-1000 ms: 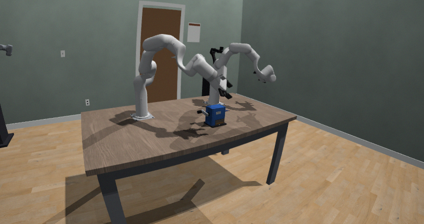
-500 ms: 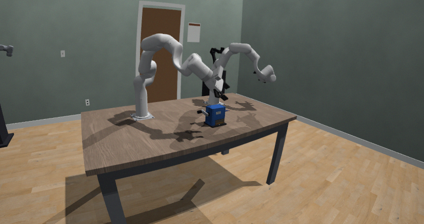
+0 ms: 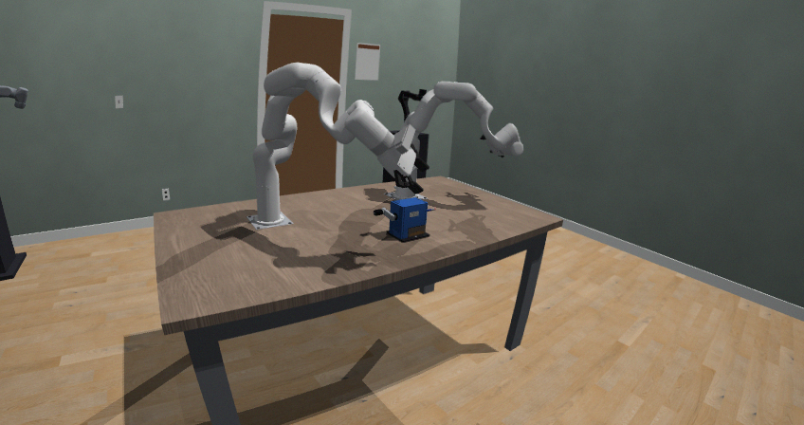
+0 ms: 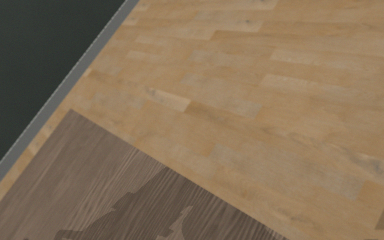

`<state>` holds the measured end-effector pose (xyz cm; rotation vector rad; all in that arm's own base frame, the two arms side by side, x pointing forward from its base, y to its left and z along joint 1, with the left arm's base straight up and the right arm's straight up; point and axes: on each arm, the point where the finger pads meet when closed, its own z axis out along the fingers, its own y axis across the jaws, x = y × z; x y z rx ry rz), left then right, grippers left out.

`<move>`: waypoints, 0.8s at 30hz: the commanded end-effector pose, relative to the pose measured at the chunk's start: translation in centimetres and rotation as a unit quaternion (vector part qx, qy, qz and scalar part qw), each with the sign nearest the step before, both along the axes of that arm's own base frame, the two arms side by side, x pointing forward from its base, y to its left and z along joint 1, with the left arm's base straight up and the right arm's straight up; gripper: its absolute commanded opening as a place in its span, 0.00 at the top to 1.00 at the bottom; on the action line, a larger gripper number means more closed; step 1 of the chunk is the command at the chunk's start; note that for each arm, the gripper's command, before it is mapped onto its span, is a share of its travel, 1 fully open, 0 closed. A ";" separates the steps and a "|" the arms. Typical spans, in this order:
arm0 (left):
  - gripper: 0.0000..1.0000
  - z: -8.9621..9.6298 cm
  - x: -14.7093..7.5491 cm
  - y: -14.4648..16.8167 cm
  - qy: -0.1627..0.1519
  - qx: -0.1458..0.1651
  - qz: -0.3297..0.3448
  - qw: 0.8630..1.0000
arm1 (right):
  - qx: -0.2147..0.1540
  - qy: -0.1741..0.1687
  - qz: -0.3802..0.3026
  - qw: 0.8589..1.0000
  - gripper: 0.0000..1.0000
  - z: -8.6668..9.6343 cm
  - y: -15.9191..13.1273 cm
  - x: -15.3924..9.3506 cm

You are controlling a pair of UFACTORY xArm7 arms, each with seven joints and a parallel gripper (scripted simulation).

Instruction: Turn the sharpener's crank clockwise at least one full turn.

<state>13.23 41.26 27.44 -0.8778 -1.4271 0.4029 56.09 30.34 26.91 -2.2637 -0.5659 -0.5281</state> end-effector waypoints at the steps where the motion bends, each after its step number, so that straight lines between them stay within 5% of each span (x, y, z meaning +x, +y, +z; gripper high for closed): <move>1: 0.00 0.2 0.0 0.0 -0.001 0.002 0.000 1.000 | -0.005 0.001 -0.014 1.000 0.00 0.2 -1.9 0.7; 24: 0.00 0.2 0.0 0.0 -0.001 0.002 0.000 1.000 | -0.024 0.017 -0.067 0.997 0.00 0.2 -9.2 2.2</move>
